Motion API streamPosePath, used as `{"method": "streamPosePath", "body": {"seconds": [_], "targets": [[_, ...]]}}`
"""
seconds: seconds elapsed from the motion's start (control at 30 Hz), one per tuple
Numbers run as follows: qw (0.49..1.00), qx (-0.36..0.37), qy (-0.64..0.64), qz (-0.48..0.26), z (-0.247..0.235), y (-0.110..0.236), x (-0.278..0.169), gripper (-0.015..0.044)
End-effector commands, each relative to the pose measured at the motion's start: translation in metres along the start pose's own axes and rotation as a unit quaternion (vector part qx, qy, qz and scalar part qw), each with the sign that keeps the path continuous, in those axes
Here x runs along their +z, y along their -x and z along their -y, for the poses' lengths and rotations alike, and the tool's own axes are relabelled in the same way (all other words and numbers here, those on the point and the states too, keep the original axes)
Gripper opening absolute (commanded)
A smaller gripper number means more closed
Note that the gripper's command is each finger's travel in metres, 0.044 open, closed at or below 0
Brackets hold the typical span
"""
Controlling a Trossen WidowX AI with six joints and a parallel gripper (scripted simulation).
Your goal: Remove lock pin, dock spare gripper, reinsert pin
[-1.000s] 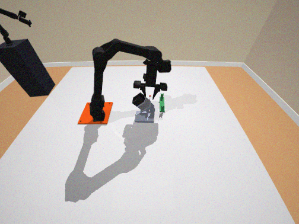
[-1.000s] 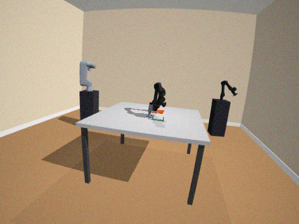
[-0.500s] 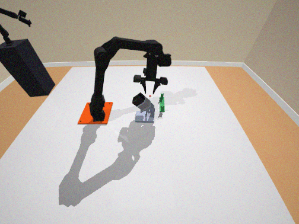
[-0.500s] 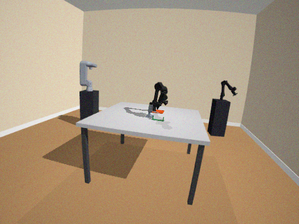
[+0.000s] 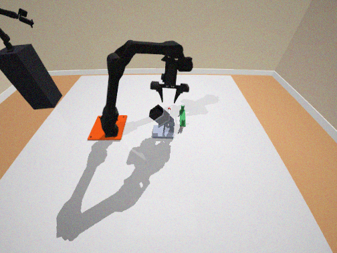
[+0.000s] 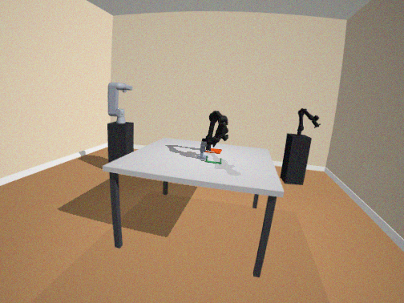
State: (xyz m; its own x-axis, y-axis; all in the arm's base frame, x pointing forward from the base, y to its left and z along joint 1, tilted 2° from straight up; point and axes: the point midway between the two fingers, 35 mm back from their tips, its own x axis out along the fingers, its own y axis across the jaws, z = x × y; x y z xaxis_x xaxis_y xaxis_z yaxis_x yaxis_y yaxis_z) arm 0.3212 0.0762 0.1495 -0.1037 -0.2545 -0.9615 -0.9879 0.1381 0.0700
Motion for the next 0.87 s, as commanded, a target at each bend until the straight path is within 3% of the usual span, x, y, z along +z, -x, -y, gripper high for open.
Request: {"method": "streamPosePath", "body": {"seconds": [0.0,0.1,0.83], "targets": [[1.0,0.0,0.0,0.0,0.0004,-0.0003,-0.0003,0.0384],[1.0,0.0,0.0,0.0,0.0004,-0.0003,-0.0003,0.044],[1.0,0.0,0.0,0.0,0.0004,-0.0003,-0.0003,0.044]]}}
